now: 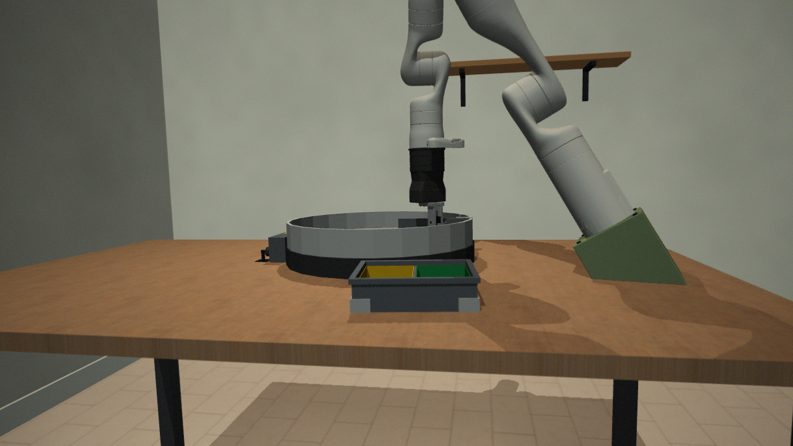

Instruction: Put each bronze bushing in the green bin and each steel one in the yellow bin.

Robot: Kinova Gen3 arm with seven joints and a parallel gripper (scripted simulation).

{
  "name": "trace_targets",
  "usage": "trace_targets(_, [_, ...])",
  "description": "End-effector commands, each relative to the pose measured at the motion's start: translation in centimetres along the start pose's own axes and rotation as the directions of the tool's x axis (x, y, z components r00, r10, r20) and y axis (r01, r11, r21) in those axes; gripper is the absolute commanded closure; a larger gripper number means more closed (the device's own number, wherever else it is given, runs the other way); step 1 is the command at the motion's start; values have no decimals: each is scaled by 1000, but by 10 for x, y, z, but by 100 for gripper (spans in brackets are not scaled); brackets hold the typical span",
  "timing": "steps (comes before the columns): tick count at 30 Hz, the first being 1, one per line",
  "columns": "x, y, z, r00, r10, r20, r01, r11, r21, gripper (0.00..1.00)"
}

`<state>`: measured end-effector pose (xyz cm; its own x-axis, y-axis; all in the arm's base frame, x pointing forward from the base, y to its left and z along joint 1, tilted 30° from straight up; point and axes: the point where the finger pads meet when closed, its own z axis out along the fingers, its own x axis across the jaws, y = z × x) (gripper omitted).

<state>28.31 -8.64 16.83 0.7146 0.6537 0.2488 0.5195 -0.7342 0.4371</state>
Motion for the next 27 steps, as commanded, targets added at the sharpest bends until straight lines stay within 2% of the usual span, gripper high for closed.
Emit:
trace_targets(1, [0,0,0,1000,-3,1,3,1000,-2,100])
trace_targets(27, [0,0,-9,1000,-2,1,2,1000,-2,100])
